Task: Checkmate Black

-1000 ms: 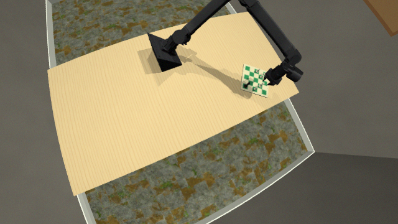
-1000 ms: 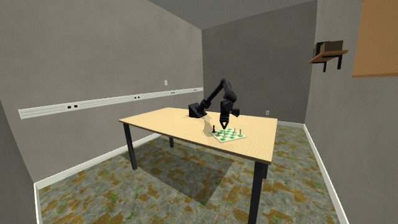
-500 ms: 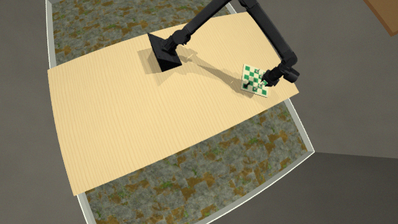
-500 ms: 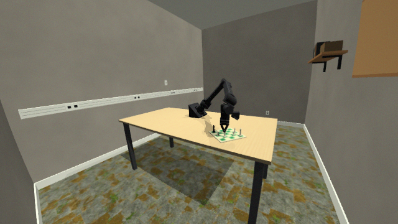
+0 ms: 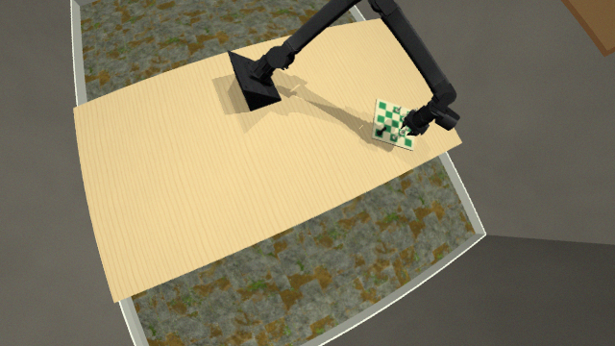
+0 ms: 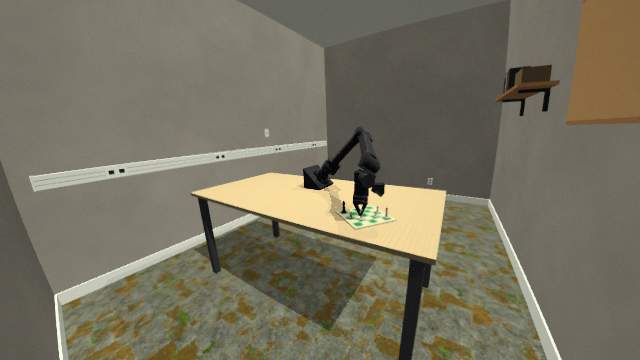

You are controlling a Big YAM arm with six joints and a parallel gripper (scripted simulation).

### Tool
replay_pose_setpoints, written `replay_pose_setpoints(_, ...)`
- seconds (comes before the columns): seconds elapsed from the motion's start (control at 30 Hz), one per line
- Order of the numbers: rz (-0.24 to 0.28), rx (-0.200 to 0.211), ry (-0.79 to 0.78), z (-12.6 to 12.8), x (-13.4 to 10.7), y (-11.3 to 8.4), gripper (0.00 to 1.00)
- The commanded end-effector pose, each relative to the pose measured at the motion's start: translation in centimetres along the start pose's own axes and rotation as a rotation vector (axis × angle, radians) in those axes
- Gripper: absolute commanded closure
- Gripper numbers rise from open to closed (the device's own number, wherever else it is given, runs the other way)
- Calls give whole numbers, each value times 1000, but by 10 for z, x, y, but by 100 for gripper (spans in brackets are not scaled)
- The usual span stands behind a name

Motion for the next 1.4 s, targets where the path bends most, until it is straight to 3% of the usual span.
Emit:
replay_pose_setpoints(0.0,-4,22,5,3,4,16,60)
replay_pose_setpoints(0.97,-4,22,4,3,4,16,60)
replay_pose_setpoints(1.0,-4,22,4,3,4,16,100)
replay_pose_setpoints(1.37,-4,22,3,3,4,16,100)
Point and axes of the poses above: the point where the finger pads meet when closed, its own y axis out along the fingers, its own z axis across the jaws, x = y × z, the point moved 2 cm from there along -y, back along the fingers, and after that the axes turned 12 degrees about -y, right-handed, at the moved point
